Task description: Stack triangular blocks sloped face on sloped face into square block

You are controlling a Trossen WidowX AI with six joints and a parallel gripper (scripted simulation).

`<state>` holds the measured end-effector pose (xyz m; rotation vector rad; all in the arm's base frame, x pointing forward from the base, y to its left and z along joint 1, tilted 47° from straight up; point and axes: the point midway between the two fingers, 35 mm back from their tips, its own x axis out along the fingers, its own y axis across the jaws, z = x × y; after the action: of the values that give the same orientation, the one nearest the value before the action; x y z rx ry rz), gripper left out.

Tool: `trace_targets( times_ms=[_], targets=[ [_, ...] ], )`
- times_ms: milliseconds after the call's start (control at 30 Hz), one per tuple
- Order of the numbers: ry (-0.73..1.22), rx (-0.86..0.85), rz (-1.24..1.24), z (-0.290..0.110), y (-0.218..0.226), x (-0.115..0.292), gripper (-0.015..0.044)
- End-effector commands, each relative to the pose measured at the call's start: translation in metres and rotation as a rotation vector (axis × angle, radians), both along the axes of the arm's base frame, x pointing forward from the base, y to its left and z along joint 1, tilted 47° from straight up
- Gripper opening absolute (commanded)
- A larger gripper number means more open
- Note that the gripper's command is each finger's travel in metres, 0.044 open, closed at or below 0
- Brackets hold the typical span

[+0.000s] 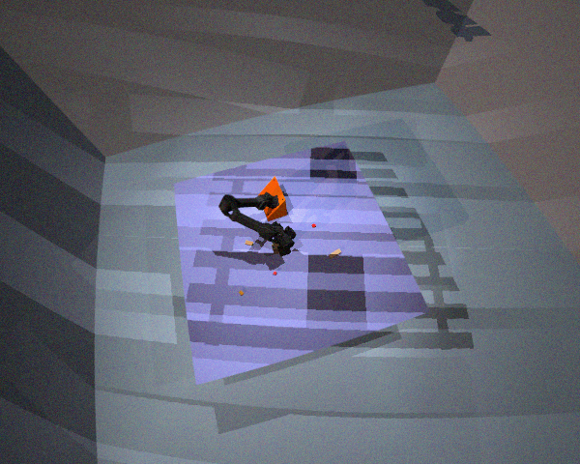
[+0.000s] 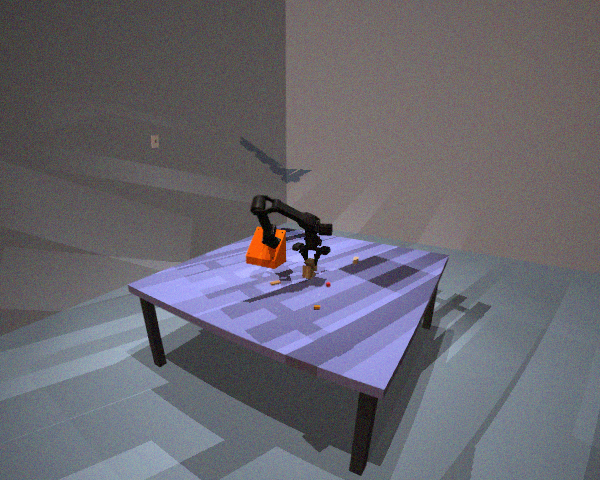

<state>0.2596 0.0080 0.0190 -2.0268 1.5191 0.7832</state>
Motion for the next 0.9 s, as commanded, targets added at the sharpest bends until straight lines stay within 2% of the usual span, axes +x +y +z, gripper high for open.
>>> trace_targets(
  times_ms=[0, 867],
  targets=[
    [-0.001, -0.006, 0.002, -0.001, -0.004, 0.001, 0.0],
    [-0.002, -0.008, 0.005, -0.004, -0.014, 0.003, 0.0]
  ],
)
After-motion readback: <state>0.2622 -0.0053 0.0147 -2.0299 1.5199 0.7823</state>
